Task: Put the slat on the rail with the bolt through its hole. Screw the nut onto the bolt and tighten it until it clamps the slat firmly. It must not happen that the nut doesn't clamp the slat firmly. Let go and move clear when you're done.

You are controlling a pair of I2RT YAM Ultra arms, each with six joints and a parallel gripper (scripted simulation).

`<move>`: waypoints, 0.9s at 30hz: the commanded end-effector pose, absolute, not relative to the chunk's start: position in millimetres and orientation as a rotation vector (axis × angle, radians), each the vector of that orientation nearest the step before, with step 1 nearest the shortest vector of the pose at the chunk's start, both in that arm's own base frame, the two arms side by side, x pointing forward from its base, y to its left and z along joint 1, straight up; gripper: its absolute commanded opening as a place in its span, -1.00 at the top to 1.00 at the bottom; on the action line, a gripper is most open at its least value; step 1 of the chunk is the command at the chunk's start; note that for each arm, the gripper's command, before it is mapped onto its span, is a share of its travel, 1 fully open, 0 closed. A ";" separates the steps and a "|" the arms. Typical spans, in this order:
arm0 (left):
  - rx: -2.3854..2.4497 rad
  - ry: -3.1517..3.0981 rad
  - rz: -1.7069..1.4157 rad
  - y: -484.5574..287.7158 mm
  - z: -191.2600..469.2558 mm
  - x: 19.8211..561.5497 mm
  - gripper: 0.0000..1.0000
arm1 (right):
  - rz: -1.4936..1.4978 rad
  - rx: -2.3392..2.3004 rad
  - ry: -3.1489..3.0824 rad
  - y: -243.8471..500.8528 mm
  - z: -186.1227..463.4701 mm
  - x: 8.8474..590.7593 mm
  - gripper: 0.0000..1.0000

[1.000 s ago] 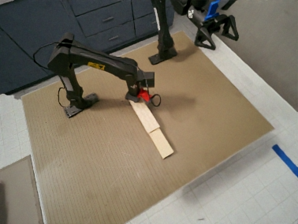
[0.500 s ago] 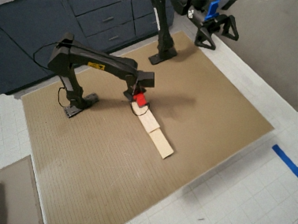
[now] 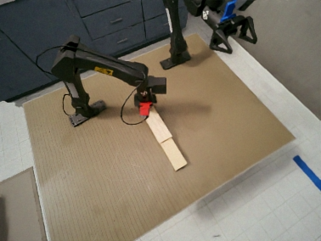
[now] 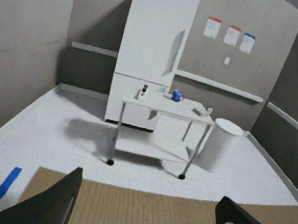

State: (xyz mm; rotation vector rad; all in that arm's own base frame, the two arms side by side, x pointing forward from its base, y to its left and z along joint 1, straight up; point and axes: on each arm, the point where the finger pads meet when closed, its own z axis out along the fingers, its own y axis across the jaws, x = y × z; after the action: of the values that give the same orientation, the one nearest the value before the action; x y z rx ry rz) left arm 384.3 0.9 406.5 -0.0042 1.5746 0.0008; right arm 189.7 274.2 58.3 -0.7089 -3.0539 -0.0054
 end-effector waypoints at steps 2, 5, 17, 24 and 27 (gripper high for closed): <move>-0.004 1.562 0.001 0.9 411.1 383.3 -1.00 | 0.015 -1.090 -2.944 271.4 46.2 189.9 0.75; -0.004 1.562 0.001 0.9 411.1 383.3 -1.00 | 0.015 -1.263 -2.874 271.4 46.2 189.9 0.75; -0.004 1.562 0.001 0.9 411.1 383.3 -1.00 | 0.015 -1.458 -2.781 271.4 46.2 189.9 0.75; -0.004 1.562 0.001 0.9 411.1 383.3 -1.00 | 0.015 -1.458 -2.781 271.4 46.2 189.9 0.75; -0.004 1.562 0.001 0.9 411.1 383.3 -1.00 | 0.015 -1.458 -2.781 271.4 46.2 189.9 0.75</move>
State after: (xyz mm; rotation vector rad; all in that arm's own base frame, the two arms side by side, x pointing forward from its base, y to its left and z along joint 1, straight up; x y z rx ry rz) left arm 384.3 0.9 406.5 -0.0042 1.5746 0.0008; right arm 189.8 274.7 58.2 -1.4386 -2.7838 -0.0061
